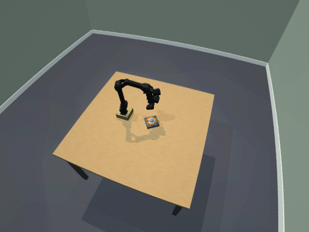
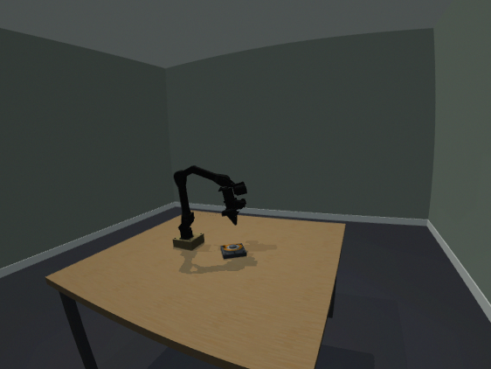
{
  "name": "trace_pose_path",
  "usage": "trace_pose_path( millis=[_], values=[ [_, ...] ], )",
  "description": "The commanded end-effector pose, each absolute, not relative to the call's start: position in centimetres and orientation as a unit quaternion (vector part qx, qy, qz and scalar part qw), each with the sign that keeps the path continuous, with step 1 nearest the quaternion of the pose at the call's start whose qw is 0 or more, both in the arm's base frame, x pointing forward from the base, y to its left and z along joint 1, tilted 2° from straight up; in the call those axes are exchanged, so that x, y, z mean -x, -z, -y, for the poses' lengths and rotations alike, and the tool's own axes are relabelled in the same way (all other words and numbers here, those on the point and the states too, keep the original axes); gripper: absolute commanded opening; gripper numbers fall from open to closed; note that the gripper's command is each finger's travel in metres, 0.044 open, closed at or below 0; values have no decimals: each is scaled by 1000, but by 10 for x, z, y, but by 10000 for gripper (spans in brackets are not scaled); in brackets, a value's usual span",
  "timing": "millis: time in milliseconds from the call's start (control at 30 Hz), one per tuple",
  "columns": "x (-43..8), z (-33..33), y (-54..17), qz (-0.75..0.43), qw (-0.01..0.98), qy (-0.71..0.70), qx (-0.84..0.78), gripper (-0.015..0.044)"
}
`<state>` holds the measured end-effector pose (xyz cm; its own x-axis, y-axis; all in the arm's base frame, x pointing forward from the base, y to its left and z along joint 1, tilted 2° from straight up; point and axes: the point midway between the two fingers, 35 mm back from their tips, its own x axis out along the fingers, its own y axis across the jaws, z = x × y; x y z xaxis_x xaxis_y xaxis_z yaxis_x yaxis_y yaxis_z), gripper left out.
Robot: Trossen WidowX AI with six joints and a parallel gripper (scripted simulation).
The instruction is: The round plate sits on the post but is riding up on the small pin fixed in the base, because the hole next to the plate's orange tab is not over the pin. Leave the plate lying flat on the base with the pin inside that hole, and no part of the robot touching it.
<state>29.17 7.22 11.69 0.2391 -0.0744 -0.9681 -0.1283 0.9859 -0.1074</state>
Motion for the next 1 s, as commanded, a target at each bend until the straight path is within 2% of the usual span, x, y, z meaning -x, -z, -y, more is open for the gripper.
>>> trace_pose_path(
  millis=[0,133,400,700,967],
  values=[
    [-275,-40,-91,-665,745,-2,45,0],
    [-253,-8,-69,-707,707,14,-7,0],
    [-252,-3,-64,-709,705,15,-10,0],
    [-251,0,-20,-709,705,15,-10,0],
    [-252,3,-20,-709,705,15,-10,0]
  ],
)
